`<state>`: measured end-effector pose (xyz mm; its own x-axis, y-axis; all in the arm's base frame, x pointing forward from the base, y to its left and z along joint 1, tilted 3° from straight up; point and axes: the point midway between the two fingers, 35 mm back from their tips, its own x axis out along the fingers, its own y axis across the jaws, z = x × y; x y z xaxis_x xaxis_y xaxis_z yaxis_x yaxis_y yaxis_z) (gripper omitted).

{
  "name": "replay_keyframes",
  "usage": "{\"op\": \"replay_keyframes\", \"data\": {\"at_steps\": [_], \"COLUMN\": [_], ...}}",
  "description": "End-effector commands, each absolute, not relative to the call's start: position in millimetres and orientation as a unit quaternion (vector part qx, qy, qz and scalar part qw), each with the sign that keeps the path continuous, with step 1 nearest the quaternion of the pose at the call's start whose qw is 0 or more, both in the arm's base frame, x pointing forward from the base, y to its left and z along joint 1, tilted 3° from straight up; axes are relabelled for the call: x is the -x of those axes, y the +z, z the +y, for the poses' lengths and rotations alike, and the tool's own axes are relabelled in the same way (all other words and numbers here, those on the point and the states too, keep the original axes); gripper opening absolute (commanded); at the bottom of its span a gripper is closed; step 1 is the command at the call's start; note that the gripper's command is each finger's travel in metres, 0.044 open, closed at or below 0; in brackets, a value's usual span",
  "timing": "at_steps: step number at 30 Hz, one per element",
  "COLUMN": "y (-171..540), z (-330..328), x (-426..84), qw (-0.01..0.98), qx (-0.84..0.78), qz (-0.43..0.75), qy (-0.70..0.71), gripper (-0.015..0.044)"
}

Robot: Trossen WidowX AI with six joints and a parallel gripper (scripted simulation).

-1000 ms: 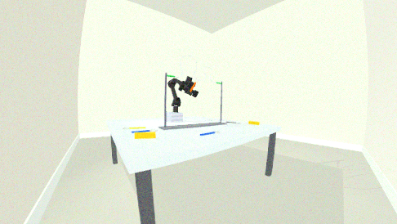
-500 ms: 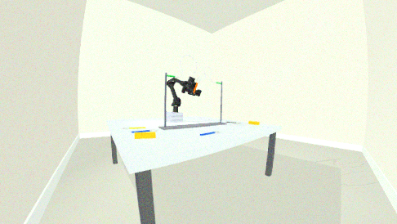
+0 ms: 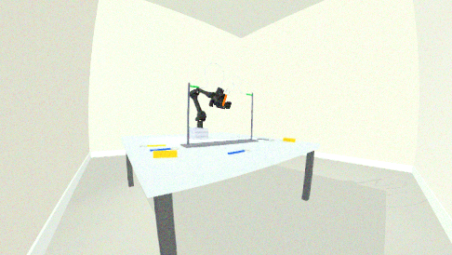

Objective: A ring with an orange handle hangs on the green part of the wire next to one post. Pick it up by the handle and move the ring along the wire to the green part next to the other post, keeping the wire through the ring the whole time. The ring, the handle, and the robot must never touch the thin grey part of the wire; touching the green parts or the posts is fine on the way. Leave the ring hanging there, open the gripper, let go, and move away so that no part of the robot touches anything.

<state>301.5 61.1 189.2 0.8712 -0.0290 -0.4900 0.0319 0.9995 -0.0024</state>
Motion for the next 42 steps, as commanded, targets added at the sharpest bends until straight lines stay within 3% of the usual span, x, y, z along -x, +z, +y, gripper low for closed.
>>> {"op": "replay_keyframes", "data": {"at_steps": [1,19,42], "y": [191,194,228], "z": [66,100,169], "x": [-302,-299,-294], "qw": [0.967,0.963,0.911], "qx": [-0.009,-0.080,-0.309], "qz": [0.253,0.258,0.266], "qy": [-0.016,0.003,0.067], "gripper": [-0.0150,-0.0150,-0.0150]}}
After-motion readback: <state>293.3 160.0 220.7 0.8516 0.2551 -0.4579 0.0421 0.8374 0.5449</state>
